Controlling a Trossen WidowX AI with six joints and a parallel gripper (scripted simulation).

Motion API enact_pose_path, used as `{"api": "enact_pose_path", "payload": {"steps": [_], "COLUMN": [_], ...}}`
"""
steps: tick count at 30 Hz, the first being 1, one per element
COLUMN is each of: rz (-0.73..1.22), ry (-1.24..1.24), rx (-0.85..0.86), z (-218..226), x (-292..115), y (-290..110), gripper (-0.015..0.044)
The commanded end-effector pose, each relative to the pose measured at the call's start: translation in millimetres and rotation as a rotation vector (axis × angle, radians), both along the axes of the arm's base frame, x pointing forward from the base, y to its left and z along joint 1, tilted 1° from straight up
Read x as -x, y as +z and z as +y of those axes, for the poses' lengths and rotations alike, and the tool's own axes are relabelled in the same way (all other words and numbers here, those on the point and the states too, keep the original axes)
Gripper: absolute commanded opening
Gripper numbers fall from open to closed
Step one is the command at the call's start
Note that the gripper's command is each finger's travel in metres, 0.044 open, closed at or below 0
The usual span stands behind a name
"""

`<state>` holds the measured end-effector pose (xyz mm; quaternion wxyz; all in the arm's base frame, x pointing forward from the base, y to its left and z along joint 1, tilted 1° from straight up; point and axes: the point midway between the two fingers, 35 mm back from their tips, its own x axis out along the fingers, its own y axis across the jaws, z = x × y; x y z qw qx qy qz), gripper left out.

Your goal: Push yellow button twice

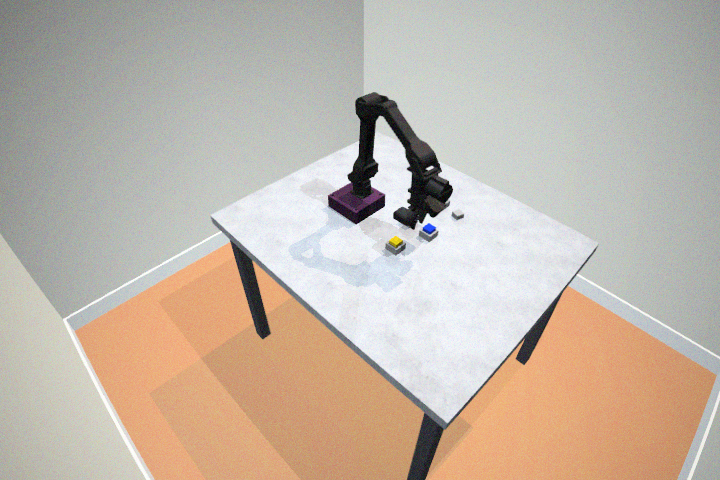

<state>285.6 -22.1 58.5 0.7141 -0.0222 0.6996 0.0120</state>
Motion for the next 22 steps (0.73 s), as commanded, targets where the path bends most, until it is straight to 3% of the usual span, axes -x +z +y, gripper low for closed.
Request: {"api": "enact_pose_path", "payload": {"steps": [1,5,14,22], "rz": [-0.008,0.000,0.020,0.021], "ry": [0.021,0.005,-0.037,-0.040], "rx": [-0.017,-0.021,-0.016,-0.015], "z": [62,113,220,227], "x": [-9,-4,39,44], "y": [12,22,46,48], "gripper": [0.0309,0.0400,0.0400,0.0400]}}
